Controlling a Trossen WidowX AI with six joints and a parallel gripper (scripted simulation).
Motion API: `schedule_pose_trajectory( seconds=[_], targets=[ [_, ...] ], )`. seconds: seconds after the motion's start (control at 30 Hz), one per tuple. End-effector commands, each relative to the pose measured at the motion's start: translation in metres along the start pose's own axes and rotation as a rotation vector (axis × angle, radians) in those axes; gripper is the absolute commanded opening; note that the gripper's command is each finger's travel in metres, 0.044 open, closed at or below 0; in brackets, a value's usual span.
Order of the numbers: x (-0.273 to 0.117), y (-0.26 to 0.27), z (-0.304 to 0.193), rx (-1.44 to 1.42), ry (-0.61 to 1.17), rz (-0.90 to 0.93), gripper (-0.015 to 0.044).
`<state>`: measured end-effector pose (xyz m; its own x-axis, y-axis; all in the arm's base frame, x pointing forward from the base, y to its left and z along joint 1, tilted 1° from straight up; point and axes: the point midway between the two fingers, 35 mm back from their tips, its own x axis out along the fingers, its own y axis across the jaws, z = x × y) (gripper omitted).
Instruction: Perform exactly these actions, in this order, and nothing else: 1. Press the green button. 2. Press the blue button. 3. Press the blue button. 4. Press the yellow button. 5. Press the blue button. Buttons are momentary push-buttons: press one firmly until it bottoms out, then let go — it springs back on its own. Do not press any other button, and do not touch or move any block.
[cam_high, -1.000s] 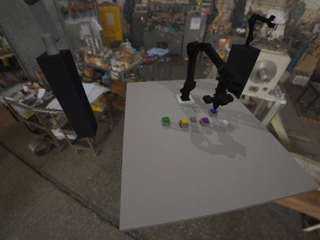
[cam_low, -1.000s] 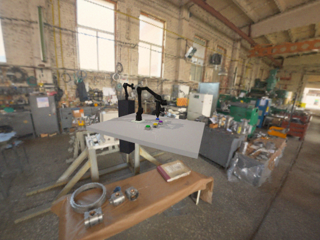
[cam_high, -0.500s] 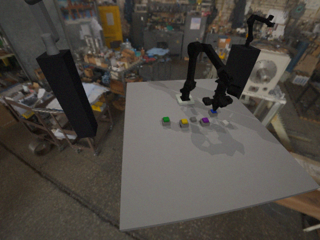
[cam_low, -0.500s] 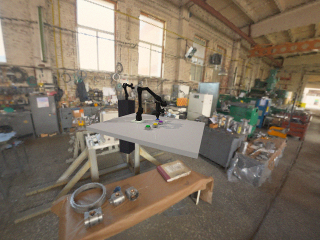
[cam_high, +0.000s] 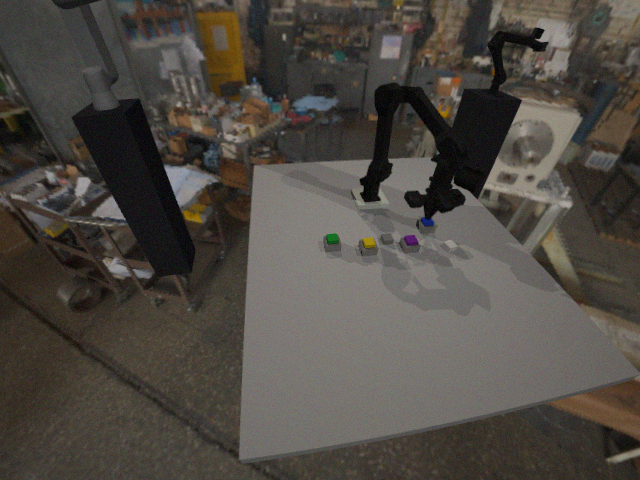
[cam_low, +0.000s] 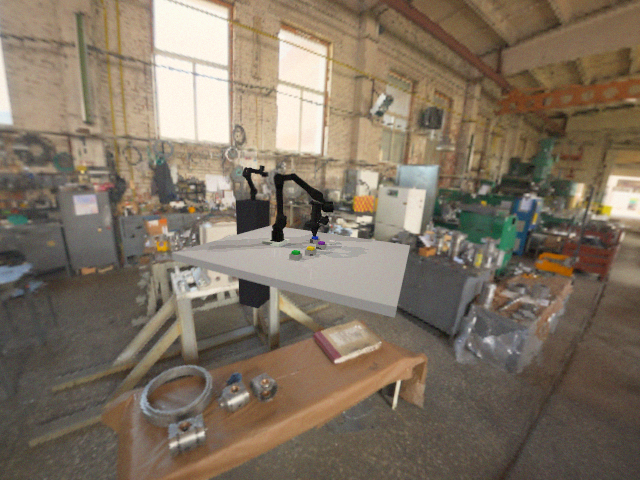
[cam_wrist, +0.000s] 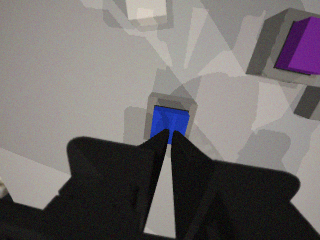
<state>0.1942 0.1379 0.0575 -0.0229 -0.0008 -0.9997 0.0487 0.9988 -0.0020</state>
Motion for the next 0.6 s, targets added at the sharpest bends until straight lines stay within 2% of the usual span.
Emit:
schedule_pose_trajectory(
  seconds=[0.0, 0.07, 0.53, 0.57],
  targets=[
    [-0.021, 0.001, 0.002, 0.004, -0.016, 0.013, 0.002],
    [-0.021, 0.001, 0.002, 0.004, -0.016, 0.013, 0.002],
    [-0.086, 0.053, 0.056, 0.004, -0.021, 0.017, 0.0387],
    [-0.086, 0.053, 0.056, 0.004, -0.021, 0.017, 0.0387]
  ],
)
